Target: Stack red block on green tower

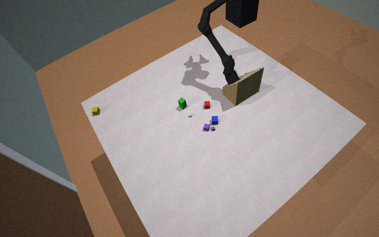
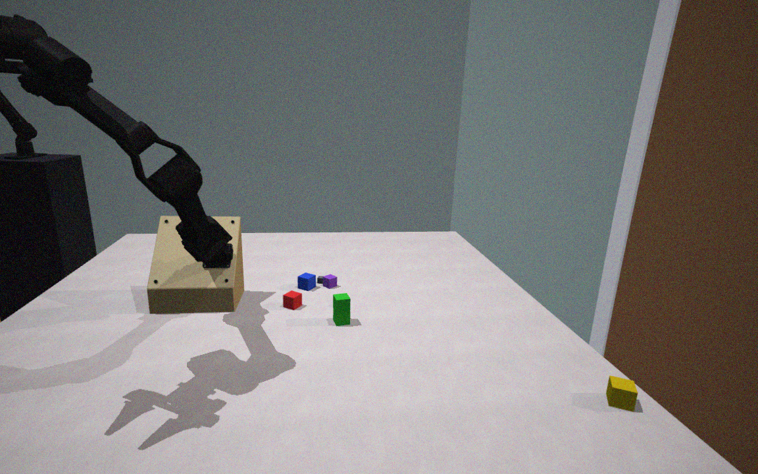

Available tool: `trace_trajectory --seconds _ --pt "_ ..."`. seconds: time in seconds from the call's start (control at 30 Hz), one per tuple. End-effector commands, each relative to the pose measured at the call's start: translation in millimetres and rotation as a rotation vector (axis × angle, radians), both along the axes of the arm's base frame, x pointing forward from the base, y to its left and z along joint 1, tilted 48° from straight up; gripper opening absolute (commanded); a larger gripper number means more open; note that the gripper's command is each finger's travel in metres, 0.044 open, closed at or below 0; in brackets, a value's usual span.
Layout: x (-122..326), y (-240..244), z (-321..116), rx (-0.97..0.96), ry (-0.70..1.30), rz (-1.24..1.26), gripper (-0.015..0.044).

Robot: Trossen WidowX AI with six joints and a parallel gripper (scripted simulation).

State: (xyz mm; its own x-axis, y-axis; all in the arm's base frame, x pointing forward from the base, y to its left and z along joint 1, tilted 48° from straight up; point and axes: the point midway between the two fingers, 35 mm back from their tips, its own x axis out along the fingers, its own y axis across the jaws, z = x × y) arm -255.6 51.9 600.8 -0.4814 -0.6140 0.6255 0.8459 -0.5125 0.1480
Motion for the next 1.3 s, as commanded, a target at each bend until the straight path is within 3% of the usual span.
trace_trajectory --seconds 0.0,0.3,0.67,0.97,1.27 --pt "-0.2 1.6 -0.1 -0.003 -0.001 -0.005 0.0426" --pt "-7.0 87.1 -9.7 -0.194 -0.066 -0.244 0.0440" --pt "15.6 252.2 -66.0 -0.670 -0.186 -0.634 0.0440" --pt "97.1 368.9 -151.3 -1.073 -0.234 -1.014 0.0440" --pt "216.4 425.6 -256.7 -1.515 -0.237 -1.355 0.0440"
